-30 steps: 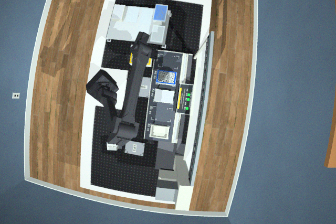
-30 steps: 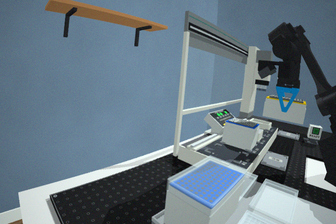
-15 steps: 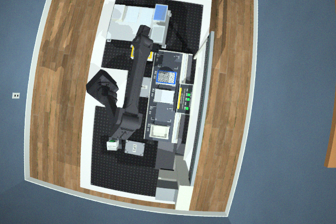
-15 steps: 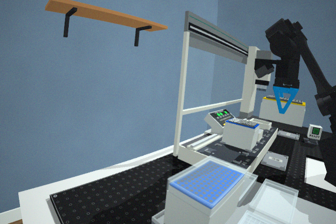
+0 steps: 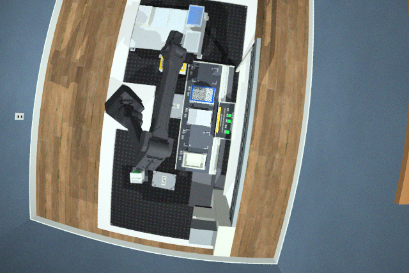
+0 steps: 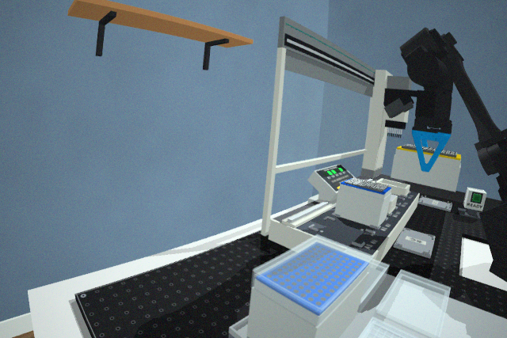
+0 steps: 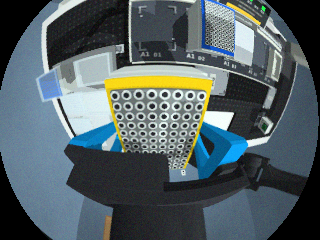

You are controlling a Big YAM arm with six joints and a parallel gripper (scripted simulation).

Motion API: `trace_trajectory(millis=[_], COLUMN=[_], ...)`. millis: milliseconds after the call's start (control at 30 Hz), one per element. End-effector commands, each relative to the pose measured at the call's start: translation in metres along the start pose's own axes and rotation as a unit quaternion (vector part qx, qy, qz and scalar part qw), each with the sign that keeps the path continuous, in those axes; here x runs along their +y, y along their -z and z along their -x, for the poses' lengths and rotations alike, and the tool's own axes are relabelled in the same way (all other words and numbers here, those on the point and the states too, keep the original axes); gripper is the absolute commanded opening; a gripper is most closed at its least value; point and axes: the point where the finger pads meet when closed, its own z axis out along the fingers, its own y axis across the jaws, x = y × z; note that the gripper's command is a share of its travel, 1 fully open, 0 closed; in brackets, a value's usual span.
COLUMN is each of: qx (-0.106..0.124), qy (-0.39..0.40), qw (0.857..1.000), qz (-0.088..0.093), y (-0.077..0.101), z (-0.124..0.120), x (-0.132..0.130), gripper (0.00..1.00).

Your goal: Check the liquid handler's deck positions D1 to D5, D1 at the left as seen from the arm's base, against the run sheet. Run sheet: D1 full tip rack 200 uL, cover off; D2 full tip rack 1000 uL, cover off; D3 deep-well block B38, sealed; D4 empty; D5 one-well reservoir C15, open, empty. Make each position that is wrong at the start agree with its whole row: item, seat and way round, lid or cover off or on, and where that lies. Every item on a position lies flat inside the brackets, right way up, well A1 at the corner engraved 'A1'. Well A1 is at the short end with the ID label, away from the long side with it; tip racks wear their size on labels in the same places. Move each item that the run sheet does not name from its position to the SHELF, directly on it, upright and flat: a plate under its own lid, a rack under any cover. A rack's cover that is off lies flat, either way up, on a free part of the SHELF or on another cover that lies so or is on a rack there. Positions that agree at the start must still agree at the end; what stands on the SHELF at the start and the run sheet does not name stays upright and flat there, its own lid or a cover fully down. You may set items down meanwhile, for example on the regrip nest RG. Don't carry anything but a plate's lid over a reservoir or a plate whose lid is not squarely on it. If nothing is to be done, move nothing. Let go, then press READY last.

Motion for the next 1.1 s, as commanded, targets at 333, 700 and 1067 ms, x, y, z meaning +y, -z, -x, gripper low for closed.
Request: trace_trajectory(millis=[333,700,1067], qx=[-0.012,-0.009,-0.008], qy=[-0.015,-0.019,-0.012], qw=[0.999,0.999,1.0], qz=[0.039,0.028,0.018], y=[0.028,0.023,0.017], z=[0.011,0.037,0.079], x=[0.02,0.01,0.008], gripper=[0.0,0.0,0.0])
